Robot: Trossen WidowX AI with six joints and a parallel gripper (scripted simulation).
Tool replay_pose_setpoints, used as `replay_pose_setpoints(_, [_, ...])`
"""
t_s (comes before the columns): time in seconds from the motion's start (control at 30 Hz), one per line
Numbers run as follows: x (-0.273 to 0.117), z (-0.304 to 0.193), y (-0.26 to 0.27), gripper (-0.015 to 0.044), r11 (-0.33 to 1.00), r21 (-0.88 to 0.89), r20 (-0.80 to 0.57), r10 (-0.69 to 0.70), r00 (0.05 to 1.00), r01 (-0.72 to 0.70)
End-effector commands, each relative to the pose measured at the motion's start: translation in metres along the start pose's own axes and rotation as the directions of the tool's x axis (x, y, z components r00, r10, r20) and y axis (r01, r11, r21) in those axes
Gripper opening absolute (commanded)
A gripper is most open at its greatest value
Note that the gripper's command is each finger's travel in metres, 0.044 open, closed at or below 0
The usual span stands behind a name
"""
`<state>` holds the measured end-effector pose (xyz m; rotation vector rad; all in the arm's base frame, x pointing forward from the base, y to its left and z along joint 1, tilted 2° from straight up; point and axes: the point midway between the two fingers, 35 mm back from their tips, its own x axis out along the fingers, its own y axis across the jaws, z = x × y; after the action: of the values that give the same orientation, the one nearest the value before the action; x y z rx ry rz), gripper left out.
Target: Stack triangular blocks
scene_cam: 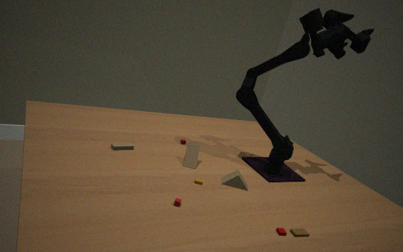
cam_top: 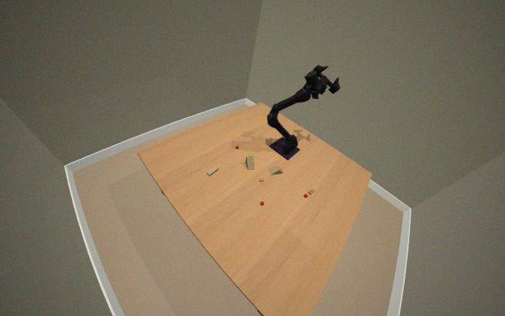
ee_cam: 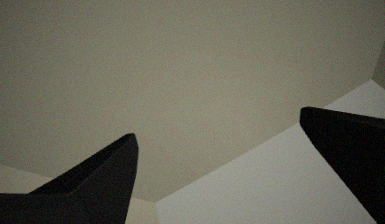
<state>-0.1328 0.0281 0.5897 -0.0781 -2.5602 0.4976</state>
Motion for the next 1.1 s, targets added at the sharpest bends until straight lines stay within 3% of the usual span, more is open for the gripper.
replay_pose_setpoints(0.0, [0.009, -0.002, 0.068, 0.044, 0.948, 0.212, -0.013, 0.243, 0.97, -0.235])
replay_pose_setpoints(0.2, [-0.014, -0.012, 0.166, 0.044, 0.704, 0.537, -0.04, 0.573, 0.819, -0.466])
replay_pose_setpoints(0.4, [-0.073, -0.025, 0.25, 0.044, 0.36, 0.821, -0.055, 0.822, 0.567, -0.443])
replay_pose_setpoints(0.5, [-0.114, -0.031, 0.282, 0.044, 0.202, 0.923, -0.052, 0.908, 0.416, -0.326])
replay_pose_setpoints(0.67, [-0.194, -0.043, 0.312, 0.044, 0.075, 0.996, -0.069, 0.989, 0.132, -0.048])
replay_pose_setpoints(0.87, [-0.272, -0.043, 0.324, 0.044, 0.052, 0.96, -0.021, 0.993, -0.114, 0.276])
replay_pose_setpoints(1.07, [-0.374, -0.024, 0.316, 0.044, 0.177, 0.708, 0.125, 0.921, -0.368, 0.683])
